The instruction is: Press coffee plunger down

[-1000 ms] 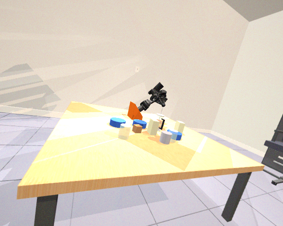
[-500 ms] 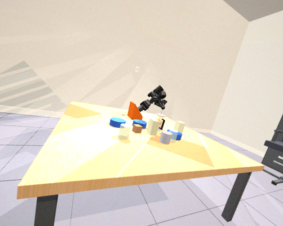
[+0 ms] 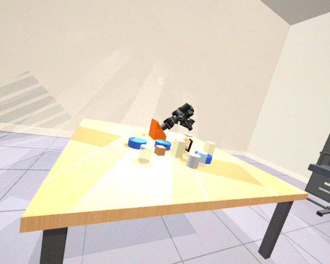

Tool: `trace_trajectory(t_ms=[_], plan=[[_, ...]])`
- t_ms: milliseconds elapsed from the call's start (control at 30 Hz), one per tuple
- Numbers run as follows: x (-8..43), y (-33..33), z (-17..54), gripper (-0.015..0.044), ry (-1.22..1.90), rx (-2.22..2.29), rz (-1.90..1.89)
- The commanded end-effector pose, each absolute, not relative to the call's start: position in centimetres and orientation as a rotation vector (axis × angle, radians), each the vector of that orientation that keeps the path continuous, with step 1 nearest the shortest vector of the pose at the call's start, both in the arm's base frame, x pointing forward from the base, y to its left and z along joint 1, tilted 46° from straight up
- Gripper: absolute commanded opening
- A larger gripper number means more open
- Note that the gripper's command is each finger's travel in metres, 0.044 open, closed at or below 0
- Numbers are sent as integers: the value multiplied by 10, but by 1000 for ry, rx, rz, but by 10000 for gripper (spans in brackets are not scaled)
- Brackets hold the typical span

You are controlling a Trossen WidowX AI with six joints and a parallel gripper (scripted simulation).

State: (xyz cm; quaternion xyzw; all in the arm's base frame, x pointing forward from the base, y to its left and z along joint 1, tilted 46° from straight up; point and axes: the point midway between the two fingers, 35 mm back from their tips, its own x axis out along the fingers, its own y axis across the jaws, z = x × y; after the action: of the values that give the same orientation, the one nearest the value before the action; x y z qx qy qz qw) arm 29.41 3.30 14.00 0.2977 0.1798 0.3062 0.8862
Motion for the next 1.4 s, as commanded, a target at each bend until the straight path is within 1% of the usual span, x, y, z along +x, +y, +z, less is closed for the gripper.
trace_trajectory(t_ms=[0, 1367], plan=[[291, 44, 129, 123, 423, 658, 658], [298, 41, 127, 123, 422, 658, 659]])
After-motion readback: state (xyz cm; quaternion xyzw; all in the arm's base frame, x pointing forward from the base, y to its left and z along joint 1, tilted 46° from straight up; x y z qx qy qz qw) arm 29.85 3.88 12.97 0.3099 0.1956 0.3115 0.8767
